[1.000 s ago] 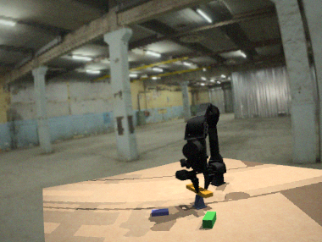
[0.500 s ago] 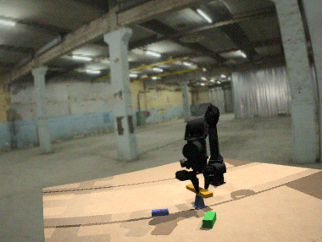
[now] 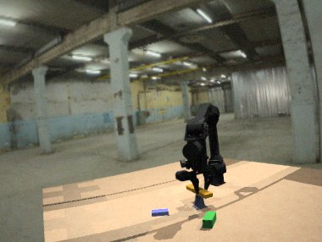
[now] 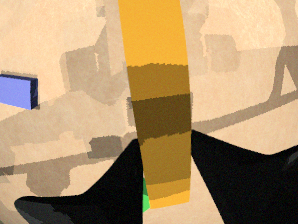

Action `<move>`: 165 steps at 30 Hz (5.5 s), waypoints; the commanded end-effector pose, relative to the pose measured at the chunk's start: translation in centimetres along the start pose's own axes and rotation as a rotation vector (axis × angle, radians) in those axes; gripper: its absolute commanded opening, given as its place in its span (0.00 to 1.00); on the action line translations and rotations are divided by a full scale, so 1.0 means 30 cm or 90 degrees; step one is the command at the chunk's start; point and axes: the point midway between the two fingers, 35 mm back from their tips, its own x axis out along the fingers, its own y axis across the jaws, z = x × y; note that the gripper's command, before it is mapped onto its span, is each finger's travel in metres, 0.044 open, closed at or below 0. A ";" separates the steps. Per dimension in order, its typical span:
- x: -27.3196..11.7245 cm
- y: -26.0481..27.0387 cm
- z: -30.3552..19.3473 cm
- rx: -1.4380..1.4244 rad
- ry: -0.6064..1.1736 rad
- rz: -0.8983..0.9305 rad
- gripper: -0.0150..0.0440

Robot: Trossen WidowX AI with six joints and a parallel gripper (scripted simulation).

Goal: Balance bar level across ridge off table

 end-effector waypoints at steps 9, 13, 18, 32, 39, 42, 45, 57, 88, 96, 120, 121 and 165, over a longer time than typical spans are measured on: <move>0.007 -0.001 -0.001 -0.001 0.001 -0.002 0.25; 0.008 -0.001 -0.001 -0.001 0.001 -0.002 0.25; 0.009 -0.001 -0.001 -0.001 0.001 -0.002 0.25; 0.013 -0.001 0.000 -0.001 0.001 -0.002 0.25; 0.015 -0.001 0.000 -0.001 0.001 -0.002 0.25; 0.016 -0.001 0.000 -0.001 0.001 -0.002 0.25; 0.017 -0.001 0.000 -0.001 0.001 -0.002 0.25; 0.020 -0.002 0.000 -0.001 0.001 -0.002 0.25; 0.029 -0.002 0.000 -0.001 0.001 -0.002 0.25; 0.031 -0.002 -0.001 -0.001 0.001 -0.002 0.25; 0.030 -0.003 -0.002 -0.001 0.001 -0.002 0.25; 0.027 -0.003 -0.002 -0.001 0.001 -0.002 0.25; 0.023 -0.001 -0.002 -0.001 0.002 0.001 0.34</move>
